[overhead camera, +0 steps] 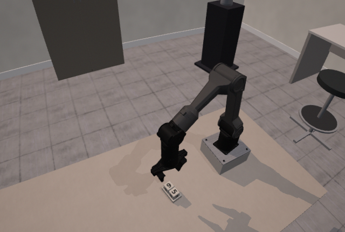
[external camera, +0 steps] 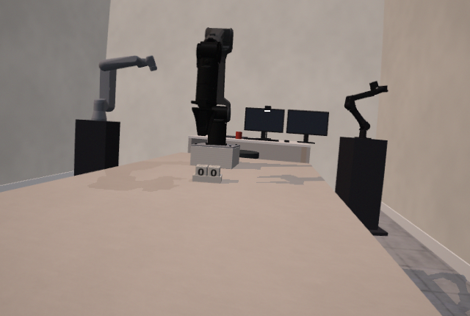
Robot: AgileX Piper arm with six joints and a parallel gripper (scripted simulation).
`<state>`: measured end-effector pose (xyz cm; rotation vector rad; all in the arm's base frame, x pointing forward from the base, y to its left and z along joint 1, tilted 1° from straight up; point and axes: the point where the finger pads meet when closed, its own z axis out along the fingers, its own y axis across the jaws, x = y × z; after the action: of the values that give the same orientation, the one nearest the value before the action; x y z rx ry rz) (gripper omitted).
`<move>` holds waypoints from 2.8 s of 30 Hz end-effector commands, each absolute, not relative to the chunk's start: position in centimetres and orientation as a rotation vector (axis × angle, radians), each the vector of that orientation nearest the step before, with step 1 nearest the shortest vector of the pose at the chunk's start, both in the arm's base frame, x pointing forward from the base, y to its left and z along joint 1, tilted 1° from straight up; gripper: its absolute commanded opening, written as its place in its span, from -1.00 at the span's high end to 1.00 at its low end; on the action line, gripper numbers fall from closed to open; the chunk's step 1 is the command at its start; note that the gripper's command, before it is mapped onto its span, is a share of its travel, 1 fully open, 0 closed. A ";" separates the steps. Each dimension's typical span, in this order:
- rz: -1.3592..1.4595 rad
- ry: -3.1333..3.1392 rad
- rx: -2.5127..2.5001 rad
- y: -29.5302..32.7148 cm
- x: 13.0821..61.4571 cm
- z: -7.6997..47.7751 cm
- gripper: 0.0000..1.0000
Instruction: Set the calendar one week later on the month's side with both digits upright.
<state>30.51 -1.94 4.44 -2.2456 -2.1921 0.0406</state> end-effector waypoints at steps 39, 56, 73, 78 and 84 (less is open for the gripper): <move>0.025 -2.205 -2.252 -1.8 30.6 11.2 -1.00; 0.025 -2.205 -2.252 -1.8 30.6 11.2 -1.00; 0.025 -2.205 -2.252 -1.8 30.6 11.2 -1.00; 0.025 -2.205 -2.252 -1.8 30.6 11.2 -1.00; 0.025 -2.205 -2.252 -1.8 30.6 11.2 -1.00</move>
<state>30.64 -1.82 11.15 -2.2499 -2.2043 0.0270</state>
